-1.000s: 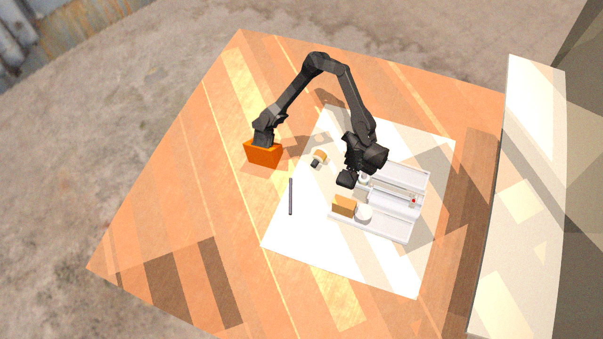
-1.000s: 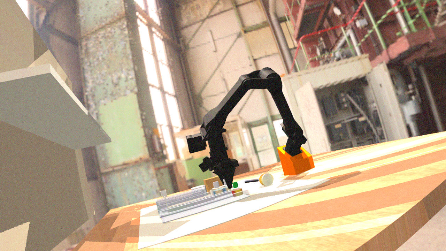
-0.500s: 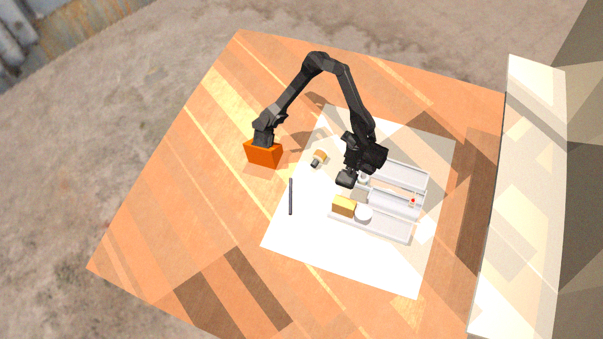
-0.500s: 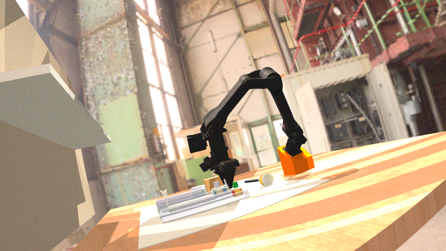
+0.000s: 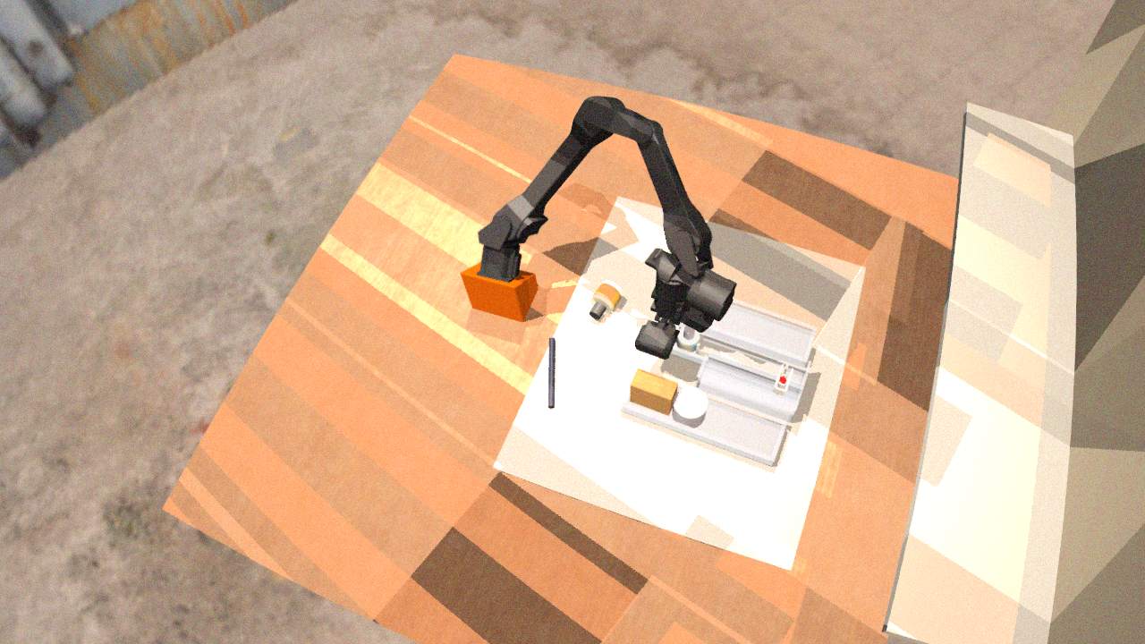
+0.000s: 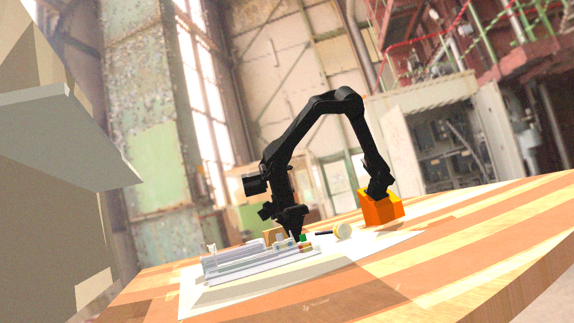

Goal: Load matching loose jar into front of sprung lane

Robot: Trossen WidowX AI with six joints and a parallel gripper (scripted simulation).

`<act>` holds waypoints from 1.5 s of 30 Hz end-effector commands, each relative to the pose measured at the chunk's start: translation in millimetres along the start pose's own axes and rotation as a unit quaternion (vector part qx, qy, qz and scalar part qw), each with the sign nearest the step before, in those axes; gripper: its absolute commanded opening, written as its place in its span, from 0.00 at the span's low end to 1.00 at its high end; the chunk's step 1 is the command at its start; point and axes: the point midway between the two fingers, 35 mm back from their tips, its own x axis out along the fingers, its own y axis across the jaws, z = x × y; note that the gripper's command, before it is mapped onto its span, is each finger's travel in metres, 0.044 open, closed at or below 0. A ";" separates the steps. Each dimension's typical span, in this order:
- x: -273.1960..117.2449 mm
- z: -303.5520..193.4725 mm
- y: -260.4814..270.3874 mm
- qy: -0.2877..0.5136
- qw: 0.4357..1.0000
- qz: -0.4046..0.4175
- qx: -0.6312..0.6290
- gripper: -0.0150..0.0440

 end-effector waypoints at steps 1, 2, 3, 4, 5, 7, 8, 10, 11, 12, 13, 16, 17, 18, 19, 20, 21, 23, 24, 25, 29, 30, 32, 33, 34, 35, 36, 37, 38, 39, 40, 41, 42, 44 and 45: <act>0.0 -0.2 0.5 -0.003 1.000 0.003 -0.002 0.25; 0.0 -1.1 0.0 -0.003 1.000 0.003 -0.002 0.25; 0.0 -1.5 -0.2 -0.003 1.000 0.003 -0.002 0.25; 0.0 -1.6 -0.2 -0.003 1.000 0.003 -0.002 0.25; 0.0 -1.6 -0.2 -0.003 1.000 0.003 -0.002 0.25; 0.0 -1.6 -0.2 -0.003 1.000 0.003 -0.002 0.25; 0.0 -1.6 -0.2 -0.003 1.000 0.003 -0.002 0.25; 0.0 -1.6 -0.2 -0.003 1.000 0.003 -0.002 0.25; 0.0 -1.6 -0.2 -0.003 1.000 0.003 -0.002 0.25; 0.0 -1.6 -0.2 -0.003 1.000 0.003 -0.002 0.25; 0.0 -1.6 -0.2 -0.003 1.000 0.003 -0.002 0.25; 0.0 -0.8 -0.2 -0.003 1.000 0.003 -0.002 0.30; 0.0 -0.8 -0.2 -0.003 1.000 0.003 -0.002 0.34; 0.0 -0.8 -0.2 -0.003 1.000 0.003 -0.002 0.39; 0.0 -0.8 -0.2 -0.003 1.000 0.003 -0.002 0.43; 0.0 -0.8 -0.2 -0.003 1.000 0.003 -0.002 0.48; 0.0 -0.8 -0.2 -0.003 1.000 0.003 -0.002 0.52; 0.0 -0.8 -0.2 -0.003 1.000 0.003 -0.002 0.61; 0.0 -0.8 -0.2 -0.003 1.000 0.003 -0.002 0.65; 0.0 -0.8 -0.2 -0.003 1.000 0.003 -0.002 0.70; -0.8 -0.7 -0.2 -0.003 1.000 0.002 -0.002 0.75; -2.5 -0.7 -0.3 -0.003 1.000 0.002 -0.002 0.75; -7.4 -0.6 -0.4 -0.003 1.000 0.002 -0.002 0.75; -11.2 -0.6 -0.5 -0.003 1.000 0.002 -0.002 0.75; -15.6 -0.7 -0.5 -0.003 1.000 0.002 -0.002 0.75; -18.8 -0.8 -0.5 -0.003 1.000 0.002 -0.002 0.75; -19.9 -0.9 -0.5 -0.003 1.000 0.002 -0.002 0.75; -19.9 -0.9 -0.5 -0.003 1.000 0.002 -0.002 0.75; -19.9 -0.9 -0.5 -0.003 1.000 0.002 -0.002 0.75; -19.9 -0.9 -0.5 -0.003 1.000 0.002 -0.002 0.75; -19.9 -0.9 -0.5 -0.003 1.000 0.002 -0.002 0.75; -20.0 -1.4 -0.6 -0.003 1.000 0.002 -0.002 0.75; -20.1 -2.5 -0.6 -0.003 1.000 0.002 -0.002 0.75; -20.4 -6.2 -0.7 -0.003 1.000 0.002 -0.002 0.75; -20.6 -8.7 -0.7 -0.003 1.000 0.002 -0.002 0.75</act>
